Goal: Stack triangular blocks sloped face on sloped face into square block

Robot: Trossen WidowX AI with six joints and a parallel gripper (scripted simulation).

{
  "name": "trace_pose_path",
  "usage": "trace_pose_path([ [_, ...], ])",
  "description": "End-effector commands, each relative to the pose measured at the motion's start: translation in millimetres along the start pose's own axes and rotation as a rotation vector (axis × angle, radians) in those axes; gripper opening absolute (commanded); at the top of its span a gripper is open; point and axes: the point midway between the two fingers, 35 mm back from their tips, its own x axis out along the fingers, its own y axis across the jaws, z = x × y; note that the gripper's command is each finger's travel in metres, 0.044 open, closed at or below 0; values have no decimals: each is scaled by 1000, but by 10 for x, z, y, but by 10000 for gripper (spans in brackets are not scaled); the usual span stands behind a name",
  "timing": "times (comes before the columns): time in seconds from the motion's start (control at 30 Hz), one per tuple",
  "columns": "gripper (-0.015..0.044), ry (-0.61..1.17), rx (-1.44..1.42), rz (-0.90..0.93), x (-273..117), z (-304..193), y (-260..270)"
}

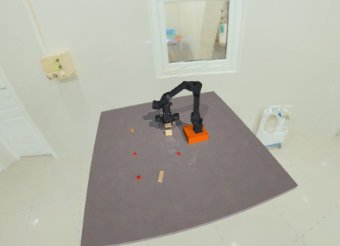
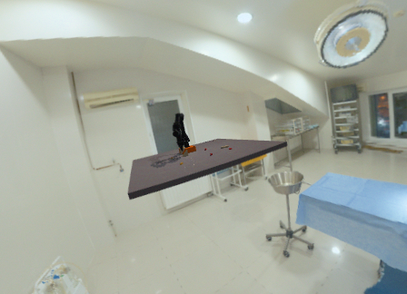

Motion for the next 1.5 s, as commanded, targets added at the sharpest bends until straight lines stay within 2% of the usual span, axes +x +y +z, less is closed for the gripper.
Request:
trace_pose_path([
  [0.0, 0, 1, 2, 0, 9, 2, 2],
  [1.47, 0, 0, 2, -1, 223, 84, 7],
])
